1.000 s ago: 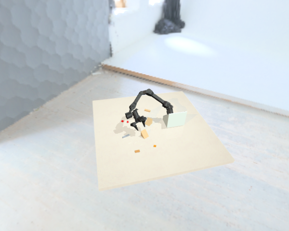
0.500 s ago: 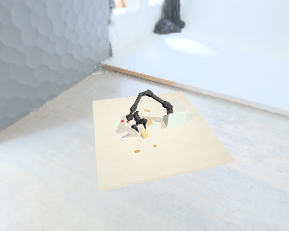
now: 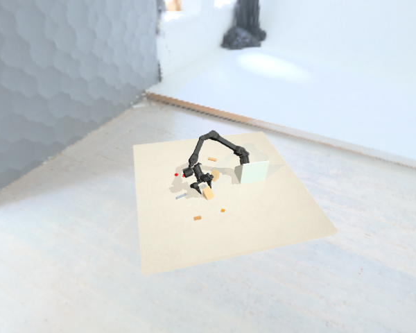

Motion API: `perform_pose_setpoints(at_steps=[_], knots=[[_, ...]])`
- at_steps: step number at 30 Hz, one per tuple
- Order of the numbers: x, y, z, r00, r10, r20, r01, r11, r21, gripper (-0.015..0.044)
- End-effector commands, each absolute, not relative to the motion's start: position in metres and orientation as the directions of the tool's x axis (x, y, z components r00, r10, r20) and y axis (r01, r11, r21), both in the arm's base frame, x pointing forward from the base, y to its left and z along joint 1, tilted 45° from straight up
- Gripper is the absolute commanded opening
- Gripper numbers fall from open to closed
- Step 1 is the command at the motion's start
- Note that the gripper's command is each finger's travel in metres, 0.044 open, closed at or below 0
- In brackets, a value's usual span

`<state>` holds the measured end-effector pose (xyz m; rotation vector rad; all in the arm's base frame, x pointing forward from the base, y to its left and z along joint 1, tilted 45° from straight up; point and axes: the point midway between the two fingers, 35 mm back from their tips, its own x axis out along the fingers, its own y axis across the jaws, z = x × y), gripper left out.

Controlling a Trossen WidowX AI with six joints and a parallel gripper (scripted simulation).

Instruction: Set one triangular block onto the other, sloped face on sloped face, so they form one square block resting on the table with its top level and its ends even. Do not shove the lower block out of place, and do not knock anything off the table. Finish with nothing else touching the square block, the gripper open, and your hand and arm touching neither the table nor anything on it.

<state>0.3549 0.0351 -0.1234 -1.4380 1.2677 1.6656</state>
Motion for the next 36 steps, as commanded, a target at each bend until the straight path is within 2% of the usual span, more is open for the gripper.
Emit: perform_pose_setpoints(at_steps=[1, 12, 18, 25, 34, 36], knots=[[0.351, 0.033, -0.132, -0.246, -0.143, -0.959, -0.885, -0.370, 0.282, 0.0440], [0.346, 0.032, -0.146, -0.246, -0.143, -0.959, -0.885, -0.370, 0.283, 0.0440], [0.346, 0.032, -0.146, -0.246, -0.143, -0.959, -0.885, -0.370, 0.283, 0.0283], [0.346, 0.032, -0.146, -0.246, -0.143, -0.959, -0.885, -0.370, 0.283, 0.0236], [0.346, 0.035, -0.143, -0.246, -0.144, -0.959, -0.885, -0.369, 0.282, 0.0000], [0.345, 0.036, -0.143, -0.230, -0.178, -0.957, -0.885, -0.371, 0.282, 0.0000]])
